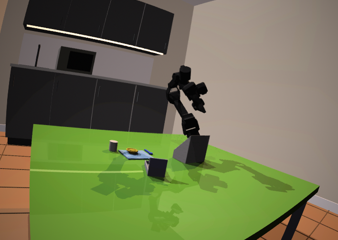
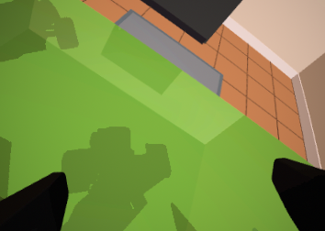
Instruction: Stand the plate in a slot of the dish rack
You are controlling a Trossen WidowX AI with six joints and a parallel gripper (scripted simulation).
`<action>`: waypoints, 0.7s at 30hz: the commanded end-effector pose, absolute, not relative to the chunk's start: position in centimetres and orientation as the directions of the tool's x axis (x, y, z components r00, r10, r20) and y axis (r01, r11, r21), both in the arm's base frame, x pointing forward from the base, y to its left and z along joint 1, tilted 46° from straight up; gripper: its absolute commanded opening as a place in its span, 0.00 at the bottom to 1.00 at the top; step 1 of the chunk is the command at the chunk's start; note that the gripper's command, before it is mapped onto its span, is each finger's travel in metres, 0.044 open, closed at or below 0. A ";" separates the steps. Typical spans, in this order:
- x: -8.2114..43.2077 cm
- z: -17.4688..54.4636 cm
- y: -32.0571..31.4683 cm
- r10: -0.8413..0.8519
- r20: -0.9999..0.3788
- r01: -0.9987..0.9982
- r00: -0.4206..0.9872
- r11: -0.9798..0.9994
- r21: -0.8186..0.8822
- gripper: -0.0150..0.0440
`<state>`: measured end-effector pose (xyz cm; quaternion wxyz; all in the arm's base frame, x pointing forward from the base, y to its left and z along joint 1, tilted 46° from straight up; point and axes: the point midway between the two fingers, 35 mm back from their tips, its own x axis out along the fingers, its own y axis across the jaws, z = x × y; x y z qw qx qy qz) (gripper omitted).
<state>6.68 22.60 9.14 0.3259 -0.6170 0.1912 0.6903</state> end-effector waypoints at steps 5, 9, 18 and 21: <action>10.9 9.1 22.0 0.158 -0.984 -0.839 0.081 -0.522 -0.153 0.93; 12.7 9.0 21.4 0.132 -0.984 -0.894 0.118 -0.417 -0.163 0.93; 16.5 8.7 19.4 0.053 -0.980 -0.965 0.190 -0.173 -0.197 0.93; 17.8 8.6 18.6 0.020 -0.978 -0.973 0.210 -0.094 -0.211 0.93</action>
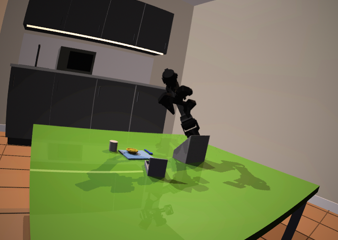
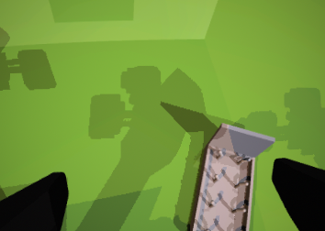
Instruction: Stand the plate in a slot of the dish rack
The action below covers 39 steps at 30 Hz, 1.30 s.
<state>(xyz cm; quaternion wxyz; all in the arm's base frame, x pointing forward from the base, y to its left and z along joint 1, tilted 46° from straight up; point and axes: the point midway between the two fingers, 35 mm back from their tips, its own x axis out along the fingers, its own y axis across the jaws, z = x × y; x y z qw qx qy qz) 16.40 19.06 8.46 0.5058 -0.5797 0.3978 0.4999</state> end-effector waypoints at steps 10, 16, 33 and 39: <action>21.7 8.5 15.3 -0.108 -0.957 -0.942 0.268 0.179 -0.284 0.93; 23.9 8.6 12.8 -0.197 -0.936 -0.877 0.292 0.337 -0.344 0.93; 29.0 9.3 4.6 -0.474 -0.833 -0.514 0.283 0.658 -0.550 0.93; 30.3 9.7 1.4 -0.566 -0.785 -0.349 0.252 0.703 -0.620 0.93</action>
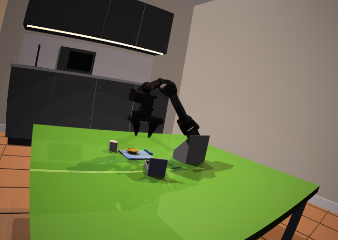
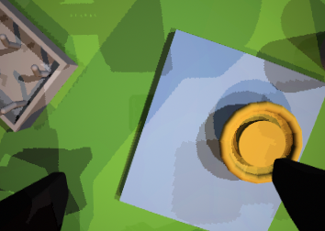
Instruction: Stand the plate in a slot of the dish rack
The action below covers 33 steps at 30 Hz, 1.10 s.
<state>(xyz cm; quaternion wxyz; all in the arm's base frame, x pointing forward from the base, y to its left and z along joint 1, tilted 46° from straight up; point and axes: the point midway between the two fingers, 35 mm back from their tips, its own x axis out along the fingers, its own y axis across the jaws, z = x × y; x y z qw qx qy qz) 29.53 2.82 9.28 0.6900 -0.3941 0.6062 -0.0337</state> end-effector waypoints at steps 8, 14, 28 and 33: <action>31.7 10.3 -3.0 -0.678 -0.711 -0.119 0.190 0.702 -0.702 0.93; 31.9 10.4 -3.8 -0.696 -0.696 -0.079 0.176 0.695 -0.714 0.93; 32.4 9.0 -5.2 -0.695 -0.697 -0.079 0.176 0.696 -0.713 0.93; 32.6 8.4 -5.8 -0.695 -0.697 -0.079 0.176 0.696 -0.713 0.93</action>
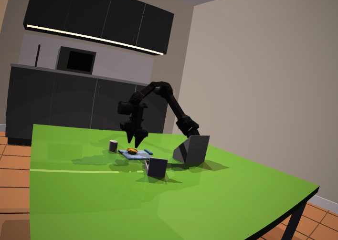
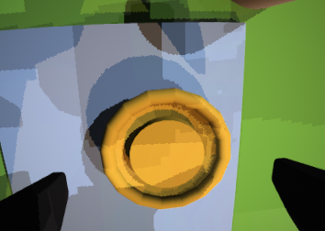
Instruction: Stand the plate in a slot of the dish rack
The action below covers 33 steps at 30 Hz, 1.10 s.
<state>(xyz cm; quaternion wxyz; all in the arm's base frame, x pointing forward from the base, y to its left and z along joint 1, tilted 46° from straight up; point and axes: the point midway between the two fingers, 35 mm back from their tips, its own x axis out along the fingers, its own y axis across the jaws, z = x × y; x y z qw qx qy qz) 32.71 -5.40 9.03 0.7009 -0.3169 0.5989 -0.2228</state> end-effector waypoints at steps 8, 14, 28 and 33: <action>32.8 7.6 -6.7 -0.695 -0.697 -0.079 0.176 0.696 -0.714 0.93; 33.0 6.9 -7.4 -0.696 -0.696 -0.078 0.176 0.695 -0.715 0.93; 33.2 6.4 -8.1 -0.697 -0.694 -0.078 0.177 0.693 -0.716 0.85; 33.2 6.4 -8.1 -0.697 -0.694 -0.078 0.177 0.693 -0.716 0.84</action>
